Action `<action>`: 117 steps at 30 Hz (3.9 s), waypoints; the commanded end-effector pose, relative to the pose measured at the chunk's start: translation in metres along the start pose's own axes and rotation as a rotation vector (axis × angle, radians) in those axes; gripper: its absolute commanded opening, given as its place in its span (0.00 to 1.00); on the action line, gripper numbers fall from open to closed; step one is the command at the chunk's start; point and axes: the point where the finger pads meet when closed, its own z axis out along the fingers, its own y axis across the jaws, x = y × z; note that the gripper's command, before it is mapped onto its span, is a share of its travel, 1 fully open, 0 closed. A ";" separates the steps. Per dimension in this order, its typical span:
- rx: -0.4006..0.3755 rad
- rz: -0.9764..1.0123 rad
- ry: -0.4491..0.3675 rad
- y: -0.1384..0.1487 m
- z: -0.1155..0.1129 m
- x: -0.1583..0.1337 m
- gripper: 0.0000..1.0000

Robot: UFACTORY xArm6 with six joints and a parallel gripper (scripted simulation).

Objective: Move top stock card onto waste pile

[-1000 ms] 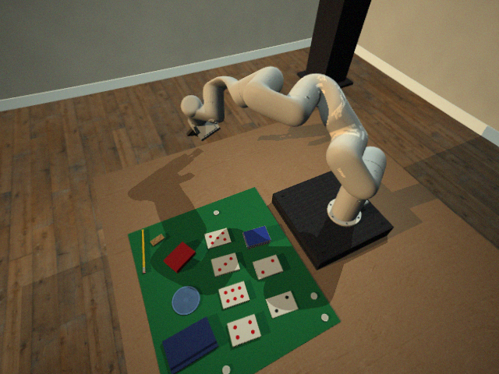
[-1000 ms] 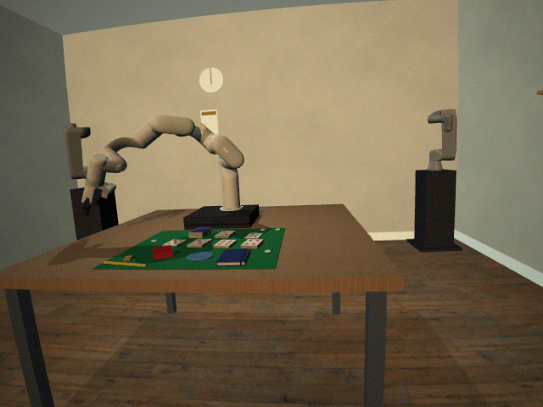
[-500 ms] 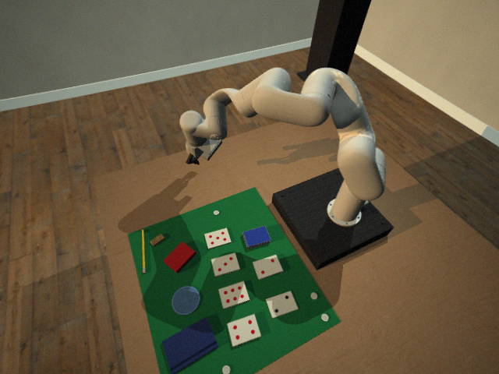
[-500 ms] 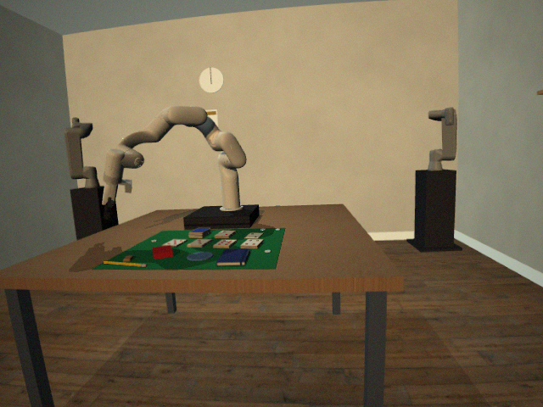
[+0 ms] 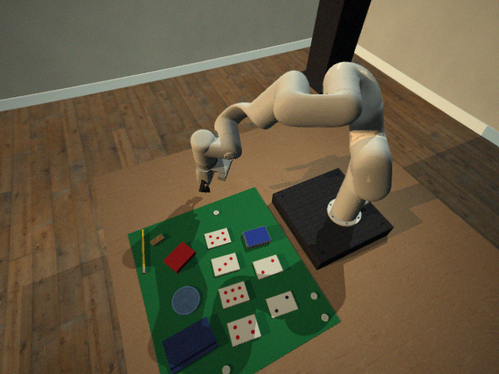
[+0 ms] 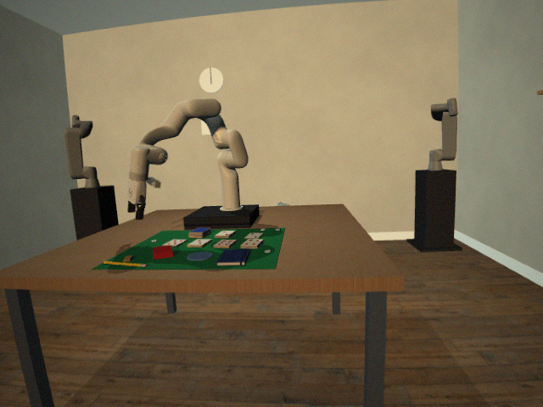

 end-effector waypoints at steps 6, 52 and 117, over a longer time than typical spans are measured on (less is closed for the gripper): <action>-0.134 -0.267 0.013 0.078 -0.028 0.089 1.00; -0.251 -0.332 0.061 0.133 -0.039 0.228 1.00; -0.104 2.114 0.404 0.132 -0.041 0.229 0.87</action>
